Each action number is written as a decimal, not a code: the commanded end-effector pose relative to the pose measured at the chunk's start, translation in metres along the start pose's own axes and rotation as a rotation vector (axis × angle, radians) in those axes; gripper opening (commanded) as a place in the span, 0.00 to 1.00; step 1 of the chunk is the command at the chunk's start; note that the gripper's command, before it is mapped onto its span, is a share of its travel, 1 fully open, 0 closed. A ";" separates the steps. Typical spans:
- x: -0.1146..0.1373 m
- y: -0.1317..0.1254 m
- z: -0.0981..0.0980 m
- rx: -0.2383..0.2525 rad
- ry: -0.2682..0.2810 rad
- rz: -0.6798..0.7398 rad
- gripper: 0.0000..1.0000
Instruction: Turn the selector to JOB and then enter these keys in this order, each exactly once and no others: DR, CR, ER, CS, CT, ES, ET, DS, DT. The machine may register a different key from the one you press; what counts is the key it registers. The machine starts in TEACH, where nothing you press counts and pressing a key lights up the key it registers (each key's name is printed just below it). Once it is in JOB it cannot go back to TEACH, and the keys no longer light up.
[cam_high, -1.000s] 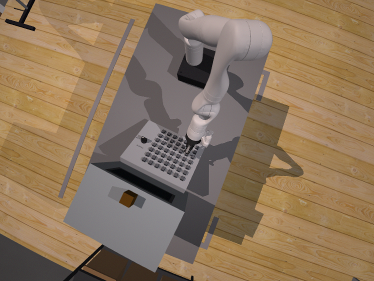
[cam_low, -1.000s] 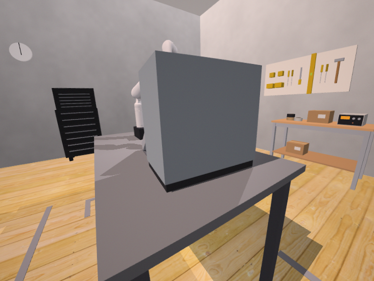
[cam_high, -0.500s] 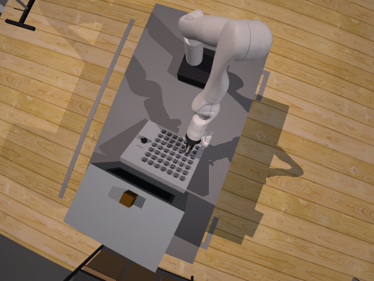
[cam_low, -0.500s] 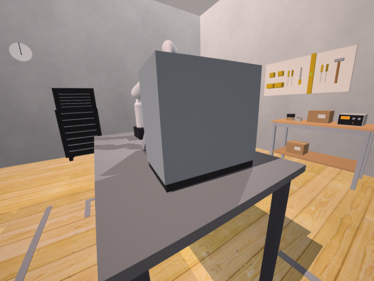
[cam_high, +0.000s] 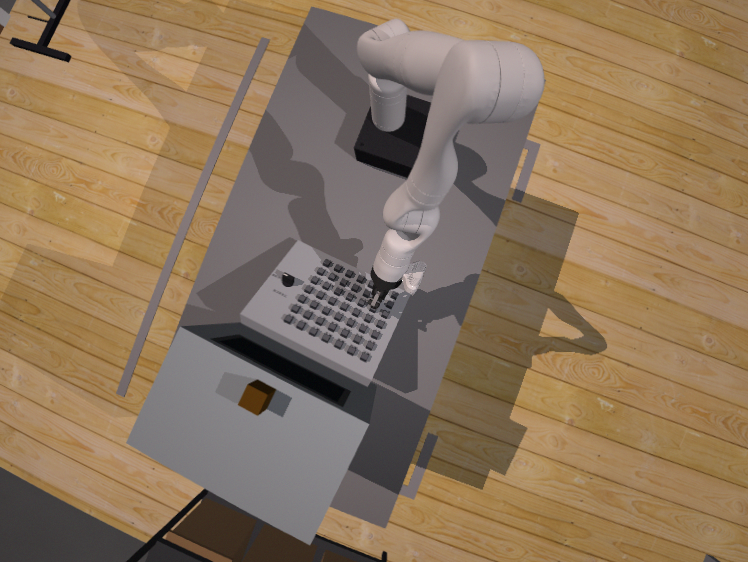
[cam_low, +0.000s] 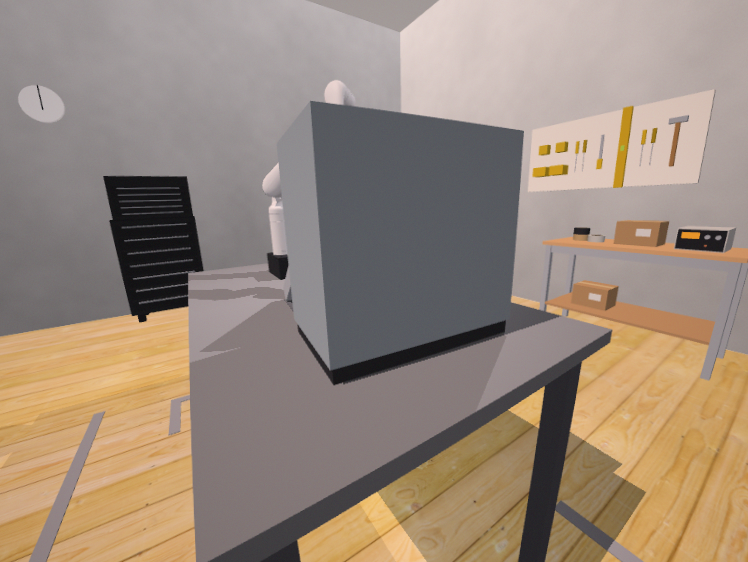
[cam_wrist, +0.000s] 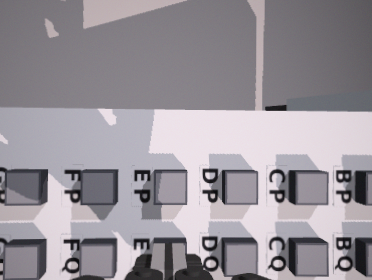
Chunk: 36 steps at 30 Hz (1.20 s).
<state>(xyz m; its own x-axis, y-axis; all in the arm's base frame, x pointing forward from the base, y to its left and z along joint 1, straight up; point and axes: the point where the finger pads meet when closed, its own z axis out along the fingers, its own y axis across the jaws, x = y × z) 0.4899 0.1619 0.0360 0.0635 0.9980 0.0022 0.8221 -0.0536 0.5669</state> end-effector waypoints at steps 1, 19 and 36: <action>0.000 0.001 0.000 -0.001 0.001 0.001 0.10; 0.000 0.001 0.006 -0.001 0.001 0.001 0.10; 0.000 0.001 0.008 -0.001 0.001 0.001 0.10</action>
